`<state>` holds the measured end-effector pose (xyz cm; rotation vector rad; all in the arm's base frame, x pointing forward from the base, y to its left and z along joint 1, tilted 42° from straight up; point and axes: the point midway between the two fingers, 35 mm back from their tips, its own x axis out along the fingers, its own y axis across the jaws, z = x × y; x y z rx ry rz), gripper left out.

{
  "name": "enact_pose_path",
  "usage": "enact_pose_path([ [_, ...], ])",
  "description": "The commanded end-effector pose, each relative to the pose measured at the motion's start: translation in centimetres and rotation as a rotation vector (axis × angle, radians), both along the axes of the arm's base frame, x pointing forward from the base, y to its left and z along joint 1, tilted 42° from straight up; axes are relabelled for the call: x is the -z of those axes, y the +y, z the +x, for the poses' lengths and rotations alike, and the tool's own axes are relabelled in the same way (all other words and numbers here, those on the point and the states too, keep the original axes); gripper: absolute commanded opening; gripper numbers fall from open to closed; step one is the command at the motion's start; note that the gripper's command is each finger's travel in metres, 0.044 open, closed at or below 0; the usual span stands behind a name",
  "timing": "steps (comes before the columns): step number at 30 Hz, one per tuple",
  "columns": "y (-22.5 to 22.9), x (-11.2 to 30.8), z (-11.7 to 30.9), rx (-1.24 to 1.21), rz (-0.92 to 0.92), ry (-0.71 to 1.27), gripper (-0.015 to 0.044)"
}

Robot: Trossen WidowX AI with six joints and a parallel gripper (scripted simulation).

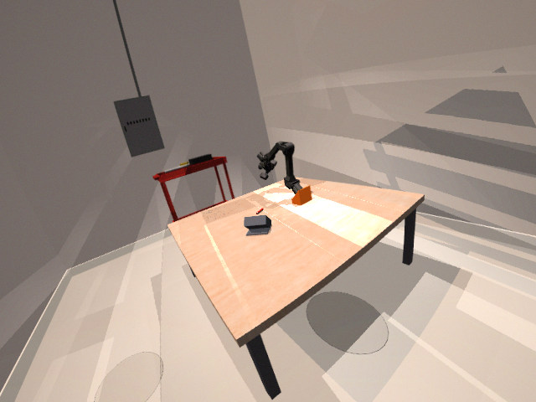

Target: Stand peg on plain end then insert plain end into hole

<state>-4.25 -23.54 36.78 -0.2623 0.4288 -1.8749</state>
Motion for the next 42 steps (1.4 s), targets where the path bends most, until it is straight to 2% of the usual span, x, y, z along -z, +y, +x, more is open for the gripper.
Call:
enact_pose_path([
  [1,-0.1,0.1,0.1,-0.004,0.004,0.0,0.0426],
  [2,-0.3,0.3,0.4,-0.015,0.016,0.001,0.044],
  [11,-3.0,3.9,6.5,-0.213,0.223,0.039,0.044],
  [21,-3.4,7.9,13.7,-0.413,0.428,0.138,0.044],
  [31,-1.2,12.0,20.9,-0.602,0.618,0.316,0.044],
  [42,3.9,16.1,27.4,-0.792,0.764,0.58,0.044],
])
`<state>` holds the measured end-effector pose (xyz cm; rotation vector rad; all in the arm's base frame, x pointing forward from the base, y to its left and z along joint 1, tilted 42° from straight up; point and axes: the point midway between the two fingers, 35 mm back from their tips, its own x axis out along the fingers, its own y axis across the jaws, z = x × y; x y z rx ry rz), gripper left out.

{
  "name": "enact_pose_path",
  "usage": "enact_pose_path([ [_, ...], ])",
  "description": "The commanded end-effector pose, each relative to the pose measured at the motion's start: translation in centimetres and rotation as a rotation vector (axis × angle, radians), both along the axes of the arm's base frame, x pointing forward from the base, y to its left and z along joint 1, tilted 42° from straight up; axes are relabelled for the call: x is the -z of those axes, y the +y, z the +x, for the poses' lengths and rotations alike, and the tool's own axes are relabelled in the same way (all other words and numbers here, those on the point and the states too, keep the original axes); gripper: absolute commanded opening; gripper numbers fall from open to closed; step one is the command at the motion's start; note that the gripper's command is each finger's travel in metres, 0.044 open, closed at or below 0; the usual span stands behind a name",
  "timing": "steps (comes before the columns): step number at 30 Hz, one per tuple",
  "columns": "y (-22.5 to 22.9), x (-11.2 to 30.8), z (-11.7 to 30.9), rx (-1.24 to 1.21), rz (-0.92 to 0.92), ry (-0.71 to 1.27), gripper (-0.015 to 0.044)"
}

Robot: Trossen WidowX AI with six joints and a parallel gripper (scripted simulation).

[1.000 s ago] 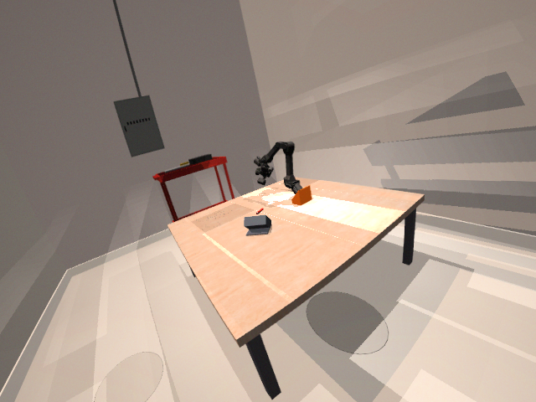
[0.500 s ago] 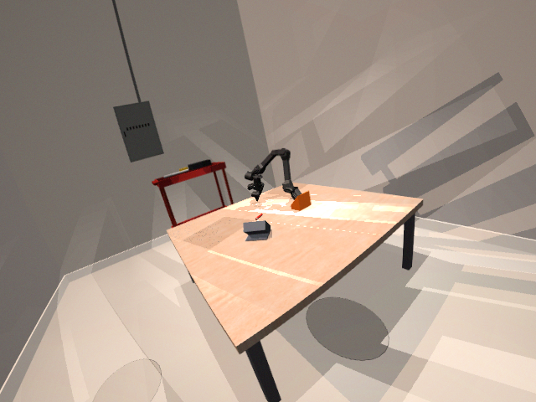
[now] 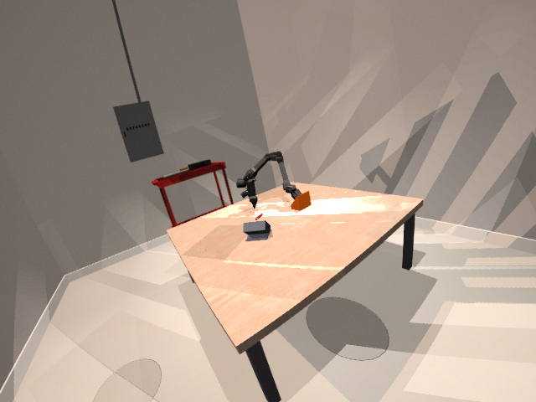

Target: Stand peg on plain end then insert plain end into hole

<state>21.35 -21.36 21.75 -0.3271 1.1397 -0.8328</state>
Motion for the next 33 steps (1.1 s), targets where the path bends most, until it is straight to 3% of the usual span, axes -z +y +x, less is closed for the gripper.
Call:
enact_pose_path([
  [1,2.3,1.4,2.2,-0.093,0.029,0.092,0.044],
  [24,17.1,8.1,8.3,-0.585,-0.024,0.646,0.044],
  [33,17.4,8.5,8.4,-0.598,-0.031,0.661,0.044],
])
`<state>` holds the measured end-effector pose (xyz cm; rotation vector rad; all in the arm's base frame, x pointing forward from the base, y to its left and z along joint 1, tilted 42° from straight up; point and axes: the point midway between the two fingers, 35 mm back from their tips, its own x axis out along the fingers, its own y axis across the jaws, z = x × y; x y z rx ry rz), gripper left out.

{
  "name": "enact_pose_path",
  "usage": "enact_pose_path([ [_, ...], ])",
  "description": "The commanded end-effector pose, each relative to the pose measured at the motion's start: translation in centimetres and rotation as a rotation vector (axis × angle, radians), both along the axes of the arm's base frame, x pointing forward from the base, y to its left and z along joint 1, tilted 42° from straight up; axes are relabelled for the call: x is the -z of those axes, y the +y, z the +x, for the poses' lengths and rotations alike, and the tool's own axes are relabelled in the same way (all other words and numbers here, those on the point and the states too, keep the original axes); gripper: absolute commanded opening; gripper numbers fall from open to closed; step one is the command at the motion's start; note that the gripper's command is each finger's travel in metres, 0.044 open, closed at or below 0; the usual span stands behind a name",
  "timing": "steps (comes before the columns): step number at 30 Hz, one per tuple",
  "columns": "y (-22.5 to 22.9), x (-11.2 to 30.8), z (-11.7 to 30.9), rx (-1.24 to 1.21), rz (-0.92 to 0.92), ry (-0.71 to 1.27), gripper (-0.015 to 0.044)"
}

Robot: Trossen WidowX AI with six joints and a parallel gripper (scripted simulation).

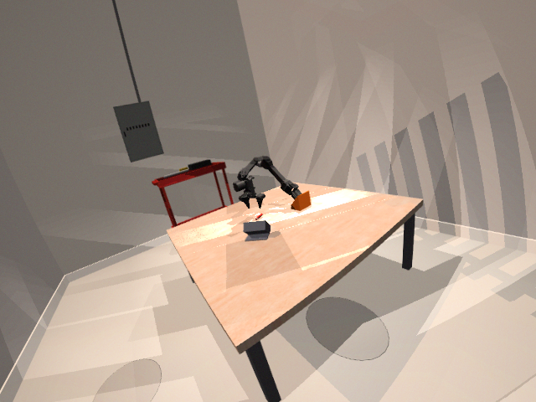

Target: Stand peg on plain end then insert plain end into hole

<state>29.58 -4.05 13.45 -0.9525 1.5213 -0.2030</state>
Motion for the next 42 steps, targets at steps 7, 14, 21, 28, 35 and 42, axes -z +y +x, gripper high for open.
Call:
enact_pose_path([
  [7,-0.7,1.1,0.4,-0.008,-0.005,0.004,0.044],
  [14,-1.4,1.9,0.6,-0.008,-0.004,0.004,0.044],
  [21,-2.1,2.8,0.7,-0.008,-0.005,0.004,0.044],
  [28,-2.9,3.6,0.8,-0.008,-0.005,0.004,0.044],
  [35,-3.7,4.4,0.9,-0.008,-0.007,0.003,0.044],
  [42,-4.4,5.2,0.9,-0.008,-0.009,0.003,0.044],
])
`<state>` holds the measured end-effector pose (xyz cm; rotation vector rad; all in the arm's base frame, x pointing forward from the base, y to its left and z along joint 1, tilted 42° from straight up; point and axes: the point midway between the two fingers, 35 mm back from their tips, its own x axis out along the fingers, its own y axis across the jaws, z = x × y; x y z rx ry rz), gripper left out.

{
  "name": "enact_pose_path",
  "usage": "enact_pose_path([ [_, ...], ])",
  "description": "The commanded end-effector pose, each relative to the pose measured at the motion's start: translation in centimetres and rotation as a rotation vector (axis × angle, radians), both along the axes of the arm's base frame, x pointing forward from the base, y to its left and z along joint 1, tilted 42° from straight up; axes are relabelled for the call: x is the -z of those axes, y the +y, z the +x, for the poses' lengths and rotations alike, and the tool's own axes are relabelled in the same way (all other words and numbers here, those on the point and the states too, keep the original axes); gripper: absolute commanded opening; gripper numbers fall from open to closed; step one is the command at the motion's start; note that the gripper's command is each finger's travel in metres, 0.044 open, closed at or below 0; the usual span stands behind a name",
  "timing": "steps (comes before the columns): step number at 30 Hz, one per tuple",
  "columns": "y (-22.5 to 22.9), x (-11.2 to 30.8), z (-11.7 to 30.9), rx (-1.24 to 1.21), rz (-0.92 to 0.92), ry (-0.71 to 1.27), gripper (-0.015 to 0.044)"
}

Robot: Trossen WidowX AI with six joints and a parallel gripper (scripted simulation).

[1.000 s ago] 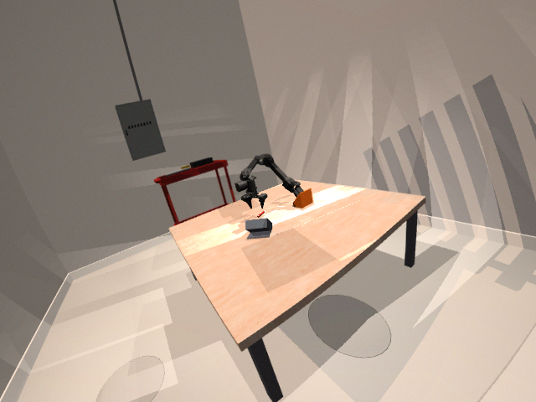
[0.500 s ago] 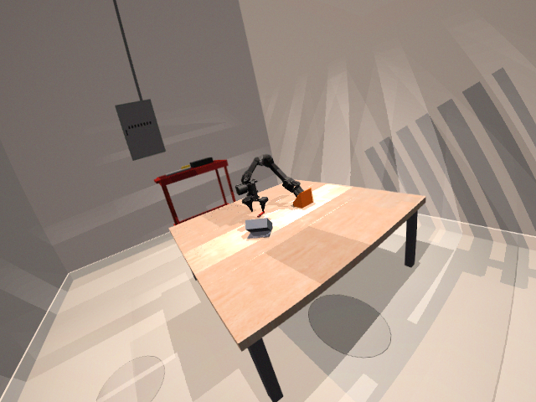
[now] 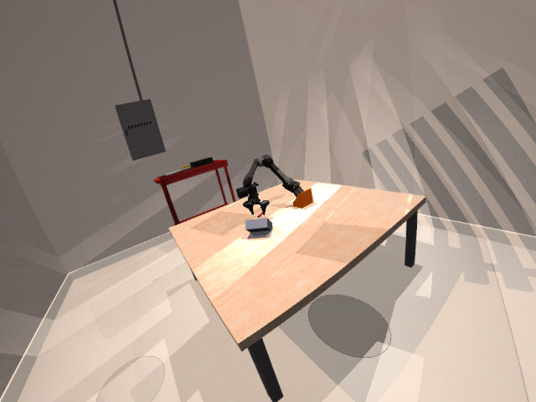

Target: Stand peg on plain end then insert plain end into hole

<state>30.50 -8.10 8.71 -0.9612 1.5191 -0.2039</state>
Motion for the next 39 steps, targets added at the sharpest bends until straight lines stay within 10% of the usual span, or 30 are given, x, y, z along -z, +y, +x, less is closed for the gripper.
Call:
enact_pose_path([
  [1,-0.49,0.52,-0.03,-0.003,-0.003,0.003,0.044],
  [4,-0.65,0.67,-0.04,-0.003,-0.004,0.003,0.044],
  [17,-0.65,0.67,-0.04,-0.003,-0.004,0.003,0.011],
  [39,-0.65,0.67,-0.04,-0.003,-0.004,0.003,0.0049],
])
